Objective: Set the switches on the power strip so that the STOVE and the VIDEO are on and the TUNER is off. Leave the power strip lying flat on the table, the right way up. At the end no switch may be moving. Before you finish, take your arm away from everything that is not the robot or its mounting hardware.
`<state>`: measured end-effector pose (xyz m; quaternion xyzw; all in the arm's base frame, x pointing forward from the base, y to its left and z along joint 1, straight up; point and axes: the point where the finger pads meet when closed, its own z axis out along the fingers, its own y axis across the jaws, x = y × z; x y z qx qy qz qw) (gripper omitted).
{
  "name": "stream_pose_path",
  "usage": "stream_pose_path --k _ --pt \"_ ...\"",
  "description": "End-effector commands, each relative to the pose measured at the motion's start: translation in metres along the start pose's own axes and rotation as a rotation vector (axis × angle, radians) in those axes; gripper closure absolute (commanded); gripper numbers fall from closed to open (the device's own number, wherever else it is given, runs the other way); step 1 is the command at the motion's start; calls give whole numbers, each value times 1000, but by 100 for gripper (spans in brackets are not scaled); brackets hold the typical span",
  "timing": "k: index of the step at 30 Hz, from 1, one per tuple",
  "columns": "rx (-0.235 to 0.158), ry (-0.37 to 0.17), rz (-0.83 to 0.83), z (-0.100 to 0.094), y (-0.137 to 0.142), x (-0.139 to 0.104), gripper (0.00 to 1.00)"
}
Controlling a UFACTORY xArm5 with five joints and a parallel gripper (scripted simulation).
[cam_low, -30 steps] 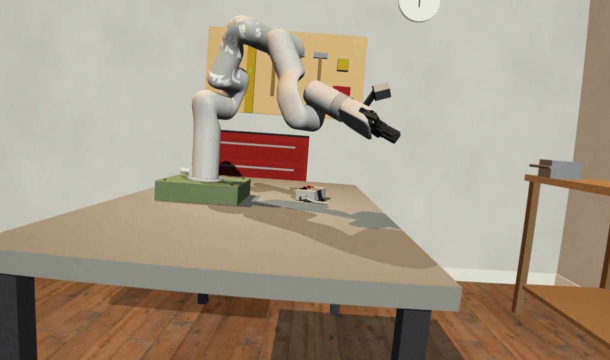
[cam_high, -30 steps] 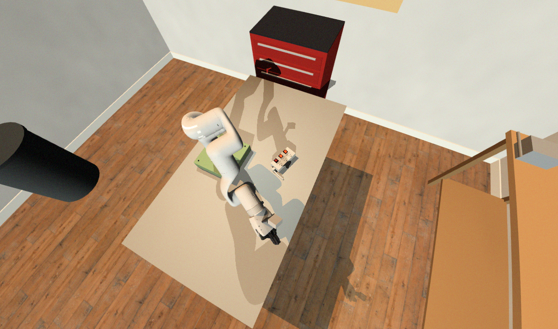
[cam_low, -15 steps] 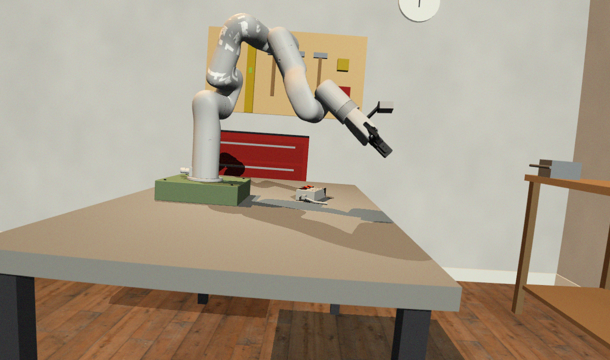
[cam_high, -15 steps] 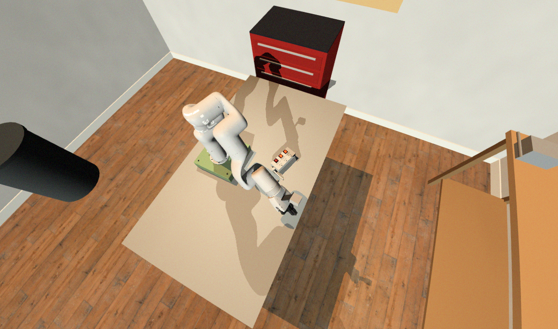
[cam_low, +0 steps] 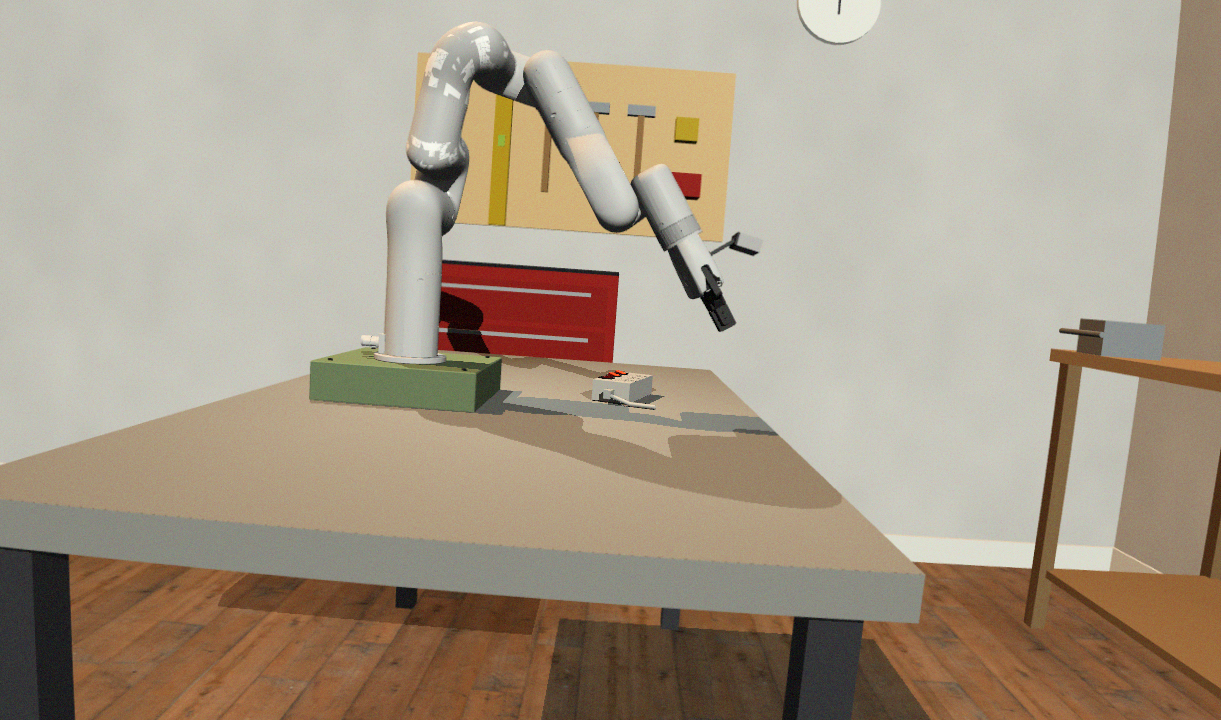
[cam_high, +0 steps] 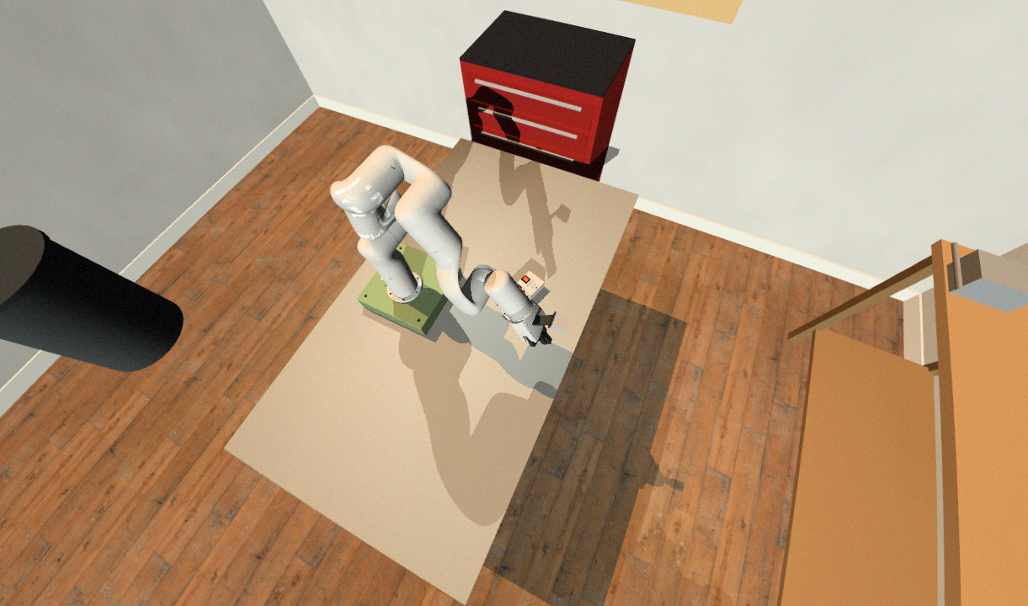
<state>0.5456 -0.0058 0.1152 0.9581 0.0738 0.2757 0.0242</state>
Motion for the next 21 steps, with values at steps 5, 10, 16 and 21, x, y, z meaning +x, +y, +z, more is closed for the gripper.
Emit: stream_pose_path --k 5,10,16,21 --pt "98 -186 -40 -20 -94 -50 100" --pt "130 -298 -72 -37 -137 -87 100" --pt "143 -389 -102 -53 -165 -120 100" --pt "145 -456 -127 -66 -183 -146 100"
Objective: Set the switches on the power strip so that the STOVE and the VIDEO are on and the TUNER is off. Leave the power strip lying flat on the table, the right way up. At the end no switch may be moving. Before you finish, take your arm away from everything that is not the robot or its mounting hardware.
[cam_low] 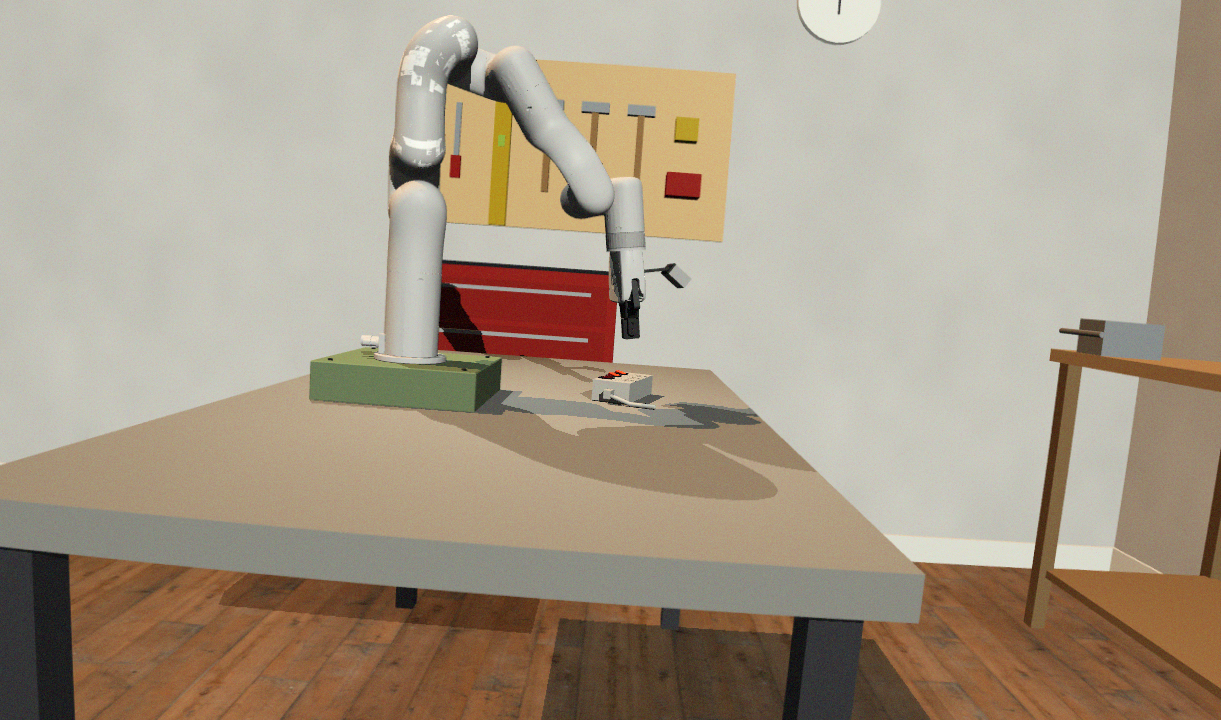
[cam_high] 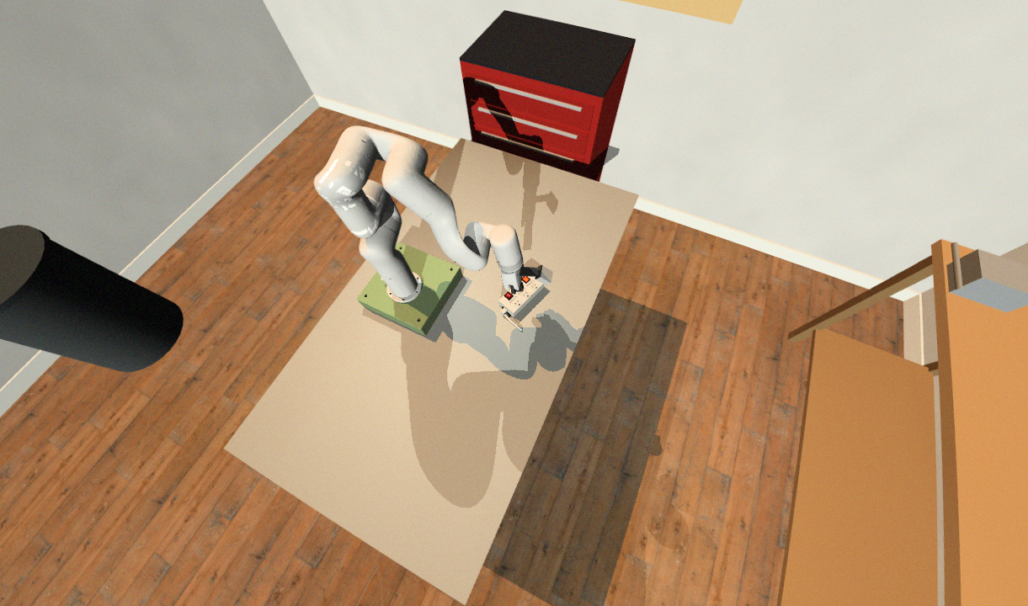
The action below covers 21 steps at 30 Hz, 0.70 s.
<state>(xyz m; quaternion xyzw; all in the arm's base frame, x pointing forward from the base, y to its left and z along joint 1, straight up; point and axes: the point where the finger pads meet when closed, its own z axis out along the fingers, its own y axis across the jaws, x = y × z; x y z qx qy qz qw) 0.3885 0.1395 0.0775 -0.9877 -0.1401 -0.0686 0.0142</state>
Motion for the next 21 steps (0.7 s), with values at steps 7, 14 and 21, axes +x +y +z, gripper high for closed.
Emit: stream_pose_path --k 7,14,21 --pt "-3 -121 -33 -5 -39 -49 100" --pt "-3 -121 -33 -5 -39 -49 100" --pt "-3 -121 -33 -5 -39 -49 100"
